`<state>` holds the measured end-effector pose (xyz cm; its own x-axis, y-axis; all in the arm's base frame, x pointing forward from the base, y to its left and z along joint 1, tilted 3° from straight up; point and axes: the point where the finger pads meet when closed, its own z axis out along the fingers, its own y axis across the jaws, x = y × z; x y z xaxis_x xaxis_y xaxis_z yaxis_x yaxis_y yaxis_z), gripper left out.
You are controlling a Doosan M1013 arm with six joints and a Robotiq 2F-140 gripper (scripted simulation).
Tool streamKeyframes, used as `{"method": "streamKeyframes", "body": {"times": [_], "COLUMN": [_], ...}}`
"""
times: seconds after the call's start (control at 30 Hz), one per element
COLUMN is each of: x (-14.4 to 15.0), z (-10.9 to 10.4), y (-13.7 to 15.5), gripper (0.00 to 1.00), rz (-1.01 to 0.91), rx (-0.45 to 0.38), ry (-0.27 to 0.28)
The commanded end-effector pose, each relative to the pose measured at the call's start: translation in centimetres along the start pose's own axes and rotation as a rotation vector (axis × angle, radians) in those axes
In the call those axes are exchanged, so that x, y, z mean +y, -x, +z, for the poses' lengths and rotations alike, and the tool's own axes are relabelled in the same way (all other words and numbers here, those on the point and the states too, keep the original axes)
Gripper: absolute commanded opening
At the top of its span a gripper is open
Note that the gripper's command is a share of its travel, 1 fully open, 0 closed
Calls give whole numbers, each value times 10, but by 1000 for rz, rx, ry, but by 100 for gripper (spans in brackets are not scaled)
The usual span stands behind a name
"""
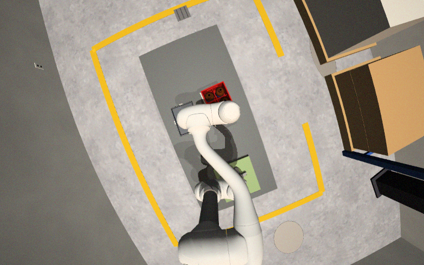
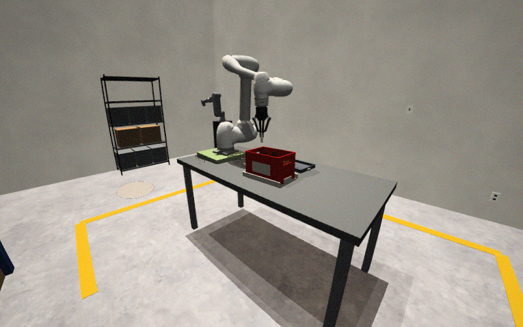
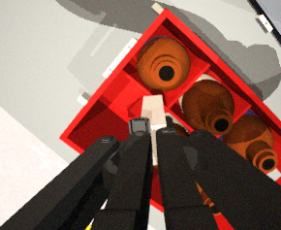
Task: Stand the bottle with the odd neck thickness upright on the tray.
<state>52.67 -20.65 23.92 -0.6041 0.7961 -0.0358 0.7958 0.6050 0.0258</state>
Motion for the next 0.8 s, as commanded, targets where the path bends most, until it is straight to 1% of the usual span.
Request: {"method": "streamKeyframes", "body": {"times": [0.0,0.27,0.3,0.77], "x": [16,16,16,16], "z": [-2,-2,-2,-2], "y": [-21,-21,-21,-21], "gripper": [0,0,38,38], "rz": [2,2,2,2], "rx": [-3,-3,-3,-3], "ry": [-2,-2,-2,-2]}}
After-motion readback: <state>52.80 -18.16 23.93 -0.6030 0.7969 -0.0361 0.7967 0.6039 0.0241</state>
